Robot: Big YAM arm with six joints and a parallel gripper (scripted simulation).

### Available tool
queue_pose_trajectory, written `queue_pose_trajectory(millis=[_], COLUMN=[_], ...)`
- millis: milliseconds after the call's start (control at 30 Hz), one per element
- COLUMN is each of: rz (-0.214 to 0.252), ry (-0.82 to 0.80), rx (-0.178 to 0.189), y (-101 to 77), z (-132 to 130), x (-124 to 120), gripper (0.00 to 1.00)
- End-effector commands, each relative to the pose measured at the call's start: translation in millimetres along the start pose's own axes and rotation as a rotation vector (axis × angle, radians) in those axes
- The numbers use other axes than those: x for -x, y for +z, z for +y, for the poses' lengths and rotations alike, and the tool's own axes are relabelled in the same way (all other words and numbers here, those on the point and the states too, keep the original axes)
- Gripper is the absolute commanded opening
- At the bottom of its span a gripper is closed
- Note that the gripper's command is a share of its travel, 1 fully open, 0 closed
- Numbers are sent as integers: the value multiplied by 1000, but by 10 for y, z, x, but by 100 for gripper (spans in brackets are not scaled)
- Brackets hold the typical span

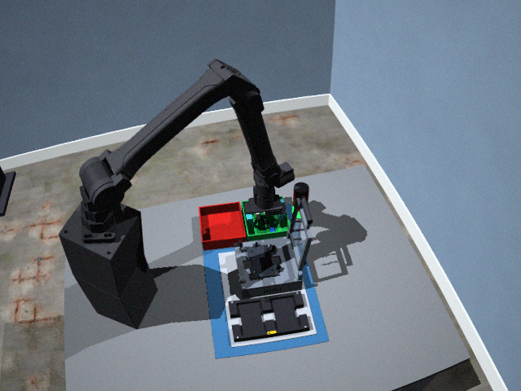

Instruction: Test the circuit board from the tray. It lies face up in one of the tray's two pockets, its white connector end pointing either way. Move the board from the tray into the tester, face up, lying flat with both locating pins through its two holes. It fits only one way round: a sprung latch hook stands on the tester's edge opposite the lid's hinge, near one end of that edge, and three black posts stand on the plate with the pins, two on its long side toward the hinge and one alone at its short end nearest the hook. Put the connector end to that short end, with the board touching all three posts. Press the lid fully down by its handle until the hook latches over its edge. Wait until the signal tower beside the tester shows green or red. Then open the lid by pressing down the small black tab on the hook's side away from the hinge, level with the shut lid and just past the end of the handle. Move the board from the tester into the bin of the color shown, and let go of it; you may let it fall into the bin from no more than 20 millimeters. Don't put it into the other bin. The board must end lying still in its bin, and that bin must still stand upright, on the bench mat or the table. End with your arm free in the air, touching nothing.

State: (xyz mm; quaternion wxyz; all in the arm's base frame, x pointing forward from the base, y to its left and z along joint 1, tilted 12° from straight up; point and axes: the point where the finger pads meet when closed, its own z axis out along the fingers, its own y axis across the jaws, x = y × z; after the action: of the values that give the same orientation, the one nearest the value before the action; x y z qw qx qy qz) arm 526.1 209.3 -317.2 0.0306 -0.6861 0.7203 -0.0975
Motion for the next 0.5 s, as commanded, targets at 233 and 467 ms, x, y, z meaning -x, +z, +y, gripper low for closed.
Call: queue_pose_trajectory(millis=[233, 467], rz=[-7, -6], ry=[5, 5], rx=[-9, -7], y=[56, 55], z=[-76, -64], x=[-7, -10], gripper=[92, 92])
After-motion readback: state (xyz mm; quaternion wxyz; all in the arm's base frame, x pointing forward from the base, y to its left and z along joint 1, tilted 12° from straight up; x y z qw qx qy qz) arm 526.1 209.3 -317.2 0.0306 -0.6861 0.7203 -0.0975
